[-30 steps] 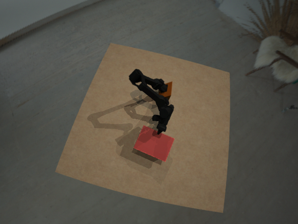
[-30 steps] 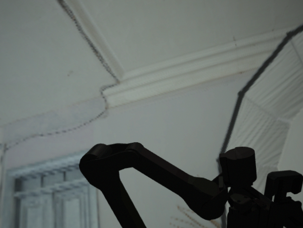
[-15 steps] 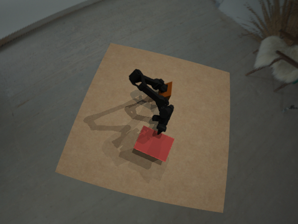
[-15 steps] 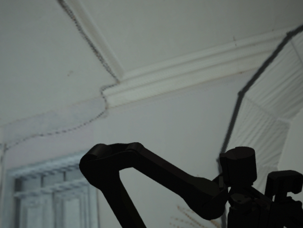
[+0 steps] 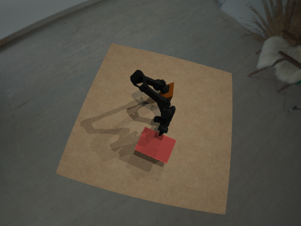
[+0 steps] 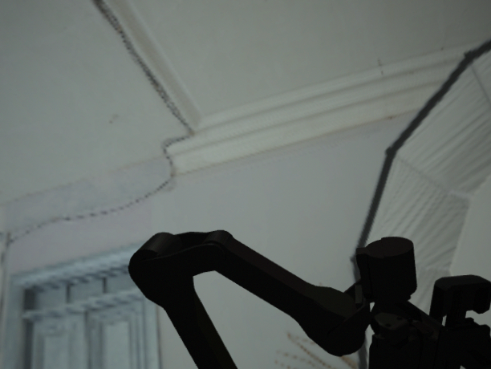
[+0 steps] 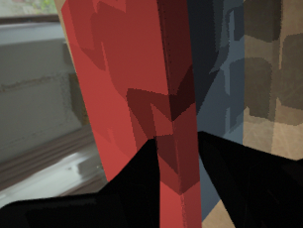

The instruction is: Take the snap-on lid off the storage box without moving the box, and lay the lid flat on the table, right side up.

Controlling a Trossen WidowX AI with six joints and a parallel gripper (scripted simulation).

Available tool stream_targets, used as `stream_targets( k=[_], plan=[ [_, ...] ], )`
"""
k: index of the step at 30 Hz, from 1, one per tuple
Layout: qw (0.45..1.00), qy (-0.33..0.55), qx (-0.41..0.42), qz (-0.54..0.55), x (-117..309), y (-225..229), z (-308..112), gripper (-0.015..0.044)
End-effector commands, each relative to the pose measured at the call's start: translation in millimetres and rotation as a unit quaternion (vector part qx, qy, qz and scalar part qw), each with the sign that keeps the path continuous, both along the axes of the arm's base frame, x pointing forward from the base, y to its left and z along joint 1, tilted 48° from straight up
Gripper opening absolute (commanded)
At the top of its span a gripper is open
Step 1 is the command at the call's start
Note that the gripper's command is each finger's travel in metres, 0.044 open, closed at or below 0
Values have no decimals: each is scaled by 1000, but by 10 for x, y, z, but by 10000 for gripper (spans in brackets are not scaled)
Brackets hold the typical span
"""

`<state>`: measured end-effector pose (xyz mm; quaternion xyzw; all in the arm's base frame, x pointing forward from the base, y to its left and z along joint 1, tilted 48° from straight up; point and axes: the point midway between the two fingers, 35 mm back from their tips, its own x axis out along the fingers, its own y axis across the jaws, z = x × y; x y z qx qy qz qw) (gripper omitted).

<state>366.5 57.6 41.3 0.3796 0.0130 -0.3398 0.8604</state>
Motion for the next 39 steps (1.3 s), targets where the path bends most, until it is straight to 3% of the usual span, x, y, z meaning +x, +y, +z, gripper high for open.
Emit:
stream_targets(
  k=[1,39],
  plan=[
    [1000,1,-1,0,9,-7,-1,0],
    [1000,-1,0,3,66,312,311,0]
  ],
)
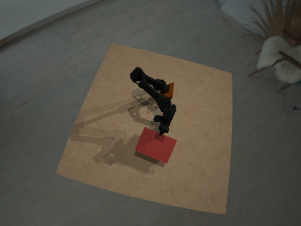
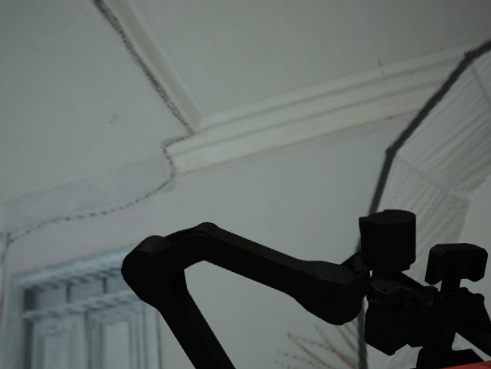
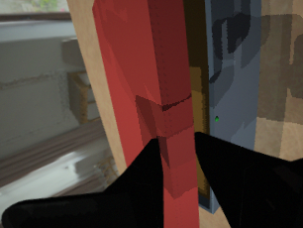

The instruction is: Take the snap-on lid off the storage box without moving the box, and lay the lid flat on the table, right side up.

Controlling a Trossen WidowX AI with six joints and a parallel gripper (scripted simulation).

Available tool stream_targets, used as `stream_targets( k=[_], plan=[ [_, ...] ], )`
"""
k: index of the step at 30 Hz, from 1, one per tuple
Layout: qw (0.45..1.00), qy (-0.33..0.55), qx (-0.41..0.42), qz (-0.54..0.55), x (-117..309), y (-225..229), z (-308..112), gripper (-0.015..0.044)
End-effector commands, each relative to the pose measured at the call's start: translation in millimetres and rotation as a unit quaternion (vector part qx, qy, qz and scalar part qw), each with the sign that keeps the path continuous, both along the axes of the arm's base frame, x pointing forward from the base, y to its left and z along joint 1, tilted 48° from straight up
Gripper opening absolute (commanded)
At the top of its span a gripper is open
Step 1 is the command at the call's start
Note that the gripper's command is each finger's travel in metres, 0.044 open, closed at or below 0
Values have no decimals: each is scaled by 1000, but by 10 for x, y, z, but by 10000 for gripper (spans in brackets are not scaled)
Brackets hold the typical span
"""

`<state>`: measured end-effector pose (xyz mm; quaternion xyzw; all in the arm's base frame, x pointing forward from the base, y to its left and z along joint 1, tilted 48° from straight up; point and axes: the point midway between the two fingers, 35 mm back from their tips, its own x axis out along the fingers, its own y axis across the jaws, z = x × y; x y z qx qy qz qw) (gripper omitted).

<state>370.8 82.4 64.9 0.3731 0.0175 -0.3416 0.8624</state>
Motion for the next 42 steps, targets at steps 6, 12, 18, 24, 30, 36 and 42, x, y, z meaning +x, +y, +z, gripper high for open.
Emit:
stream_targets(
  k=[6,12,18,24,30,36,42],
  plan=[
    [1000,-8,5,2,56,117,135,0],
    [1000,-8,5,2,92,169,196,0],
    [1000,-8,5,2,92,227,249,0],
    [1000,-8,5,2,89,284,301,0],
    [1000,-8,5,2,85,342,354,0],
    [1000,-8,6,2,82,400,406,0],
    [1000,-8,6,2,78,458,458,0]
  ],
)
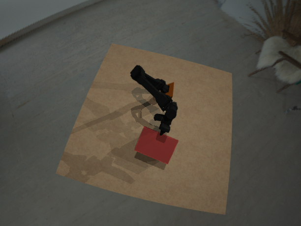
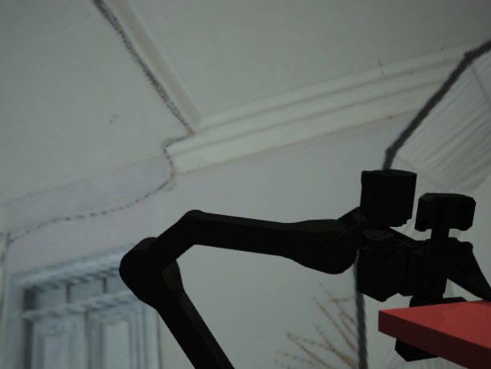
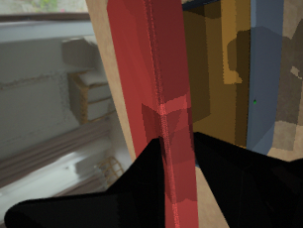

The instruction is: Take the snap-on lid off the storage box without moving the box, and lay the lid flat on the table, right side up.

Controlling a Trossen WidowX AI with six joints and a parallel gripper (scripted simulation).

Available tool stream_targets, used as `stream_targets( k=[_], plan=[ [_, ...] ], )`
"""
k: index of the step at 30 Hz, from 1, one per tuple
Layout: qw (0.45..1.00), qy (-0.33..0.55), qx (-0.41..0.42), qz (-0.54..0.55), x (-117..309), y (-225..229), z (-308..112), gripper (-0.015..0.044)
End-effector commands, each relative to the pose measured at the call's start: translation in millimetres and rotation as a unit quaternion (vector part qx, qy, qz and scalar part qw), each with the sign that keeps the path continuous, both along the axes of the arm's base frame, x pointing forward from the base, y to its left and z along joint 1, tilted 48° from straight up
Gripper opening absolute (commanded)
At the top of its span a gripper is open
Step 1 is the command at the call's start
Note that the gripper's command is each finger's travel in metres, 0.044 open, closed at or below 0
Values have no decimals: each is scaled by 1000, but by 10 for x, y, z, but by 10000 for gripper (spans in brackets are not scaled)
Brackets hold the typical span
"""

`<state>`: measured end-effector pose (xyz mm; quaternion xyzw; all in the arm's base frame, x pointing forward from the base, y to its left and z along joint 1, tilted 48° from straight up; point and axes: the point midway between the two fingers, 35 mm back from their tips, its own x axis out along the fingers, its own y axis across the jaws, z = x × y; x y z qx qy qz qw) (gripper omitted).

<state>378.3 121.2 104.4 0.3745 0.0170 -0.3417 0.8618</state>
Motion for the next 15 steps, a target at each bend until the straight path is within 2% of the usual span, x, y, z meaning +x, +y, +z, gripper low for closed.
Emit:
stream_targets(
  k=[1,15],
  plan=[
    [1000,-7,4,3,2,80,73,0],
    [1000,-7,5,3,-6,215,195,0]
  ],
)
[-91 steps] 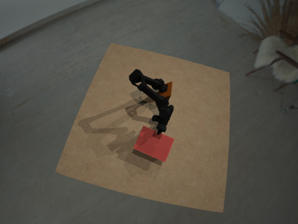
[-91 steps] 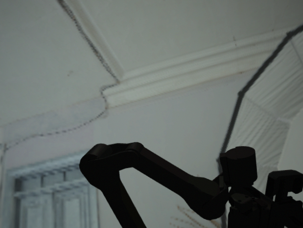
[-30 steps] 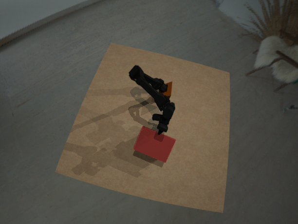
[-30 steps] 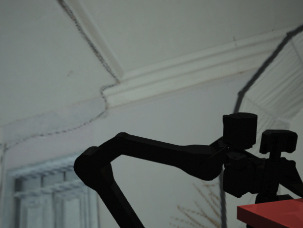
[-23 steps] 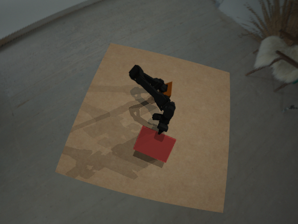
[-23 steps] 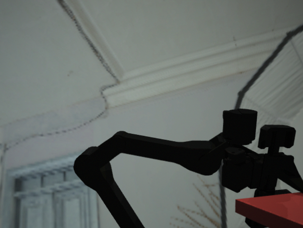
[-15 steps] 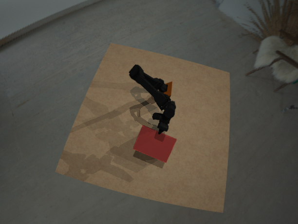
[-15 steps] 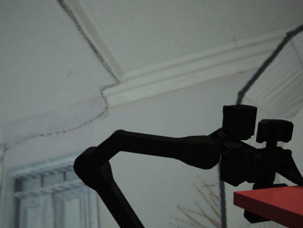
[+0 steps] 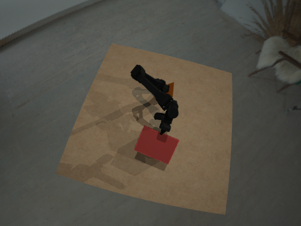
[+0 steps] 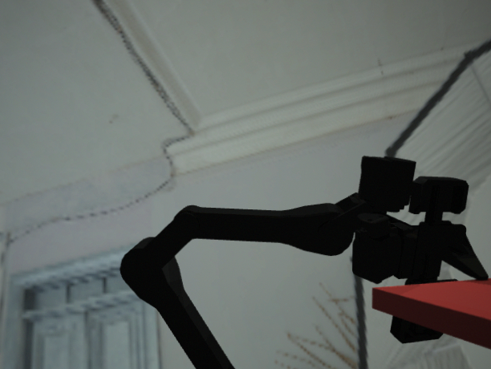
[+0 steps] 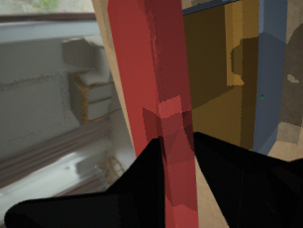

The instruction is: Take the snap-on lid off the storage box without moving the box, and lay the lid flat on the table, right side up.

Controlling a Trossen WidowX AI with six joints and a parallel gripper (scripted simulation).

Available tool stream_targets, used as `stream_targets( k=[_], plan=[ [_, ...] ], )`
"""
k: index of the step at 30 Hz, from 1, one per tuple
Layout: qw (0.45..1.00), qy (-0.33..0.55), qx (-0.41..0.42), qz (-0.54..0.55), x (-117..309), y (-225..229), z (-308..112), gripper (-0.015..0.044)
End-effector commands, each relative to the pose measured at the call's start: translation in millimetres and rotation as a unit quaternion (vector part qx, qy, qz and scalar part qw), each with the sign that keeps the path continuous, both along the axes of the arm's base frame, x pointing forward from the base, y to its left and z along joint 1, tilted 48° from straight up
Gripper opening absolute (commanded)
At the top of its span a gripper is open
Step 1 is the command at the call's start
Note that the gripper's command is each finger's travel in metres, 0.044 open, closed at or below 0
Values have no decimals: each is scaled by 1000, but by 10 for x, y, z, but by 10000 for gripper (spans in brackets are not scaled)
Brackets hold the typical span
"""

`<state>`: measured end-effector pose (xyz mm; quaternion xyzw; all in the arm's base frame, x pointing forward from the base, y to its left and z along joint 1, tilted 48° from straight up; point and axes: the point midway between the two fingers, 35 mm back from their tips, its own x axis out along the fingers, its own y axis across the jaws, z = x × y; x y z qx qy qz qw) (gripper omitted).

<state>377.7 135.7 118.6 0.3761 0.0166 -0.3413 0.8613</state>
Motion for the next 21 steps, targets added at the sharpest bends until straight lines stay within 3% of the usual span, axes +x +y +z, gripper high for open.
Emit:
stream_targets(
  k=[1,21],
  plan=[
    [1000,-6,3,3,0,79,61,0],
    [1000,-5,3,3,-62,-21,218,0]
  ],
)
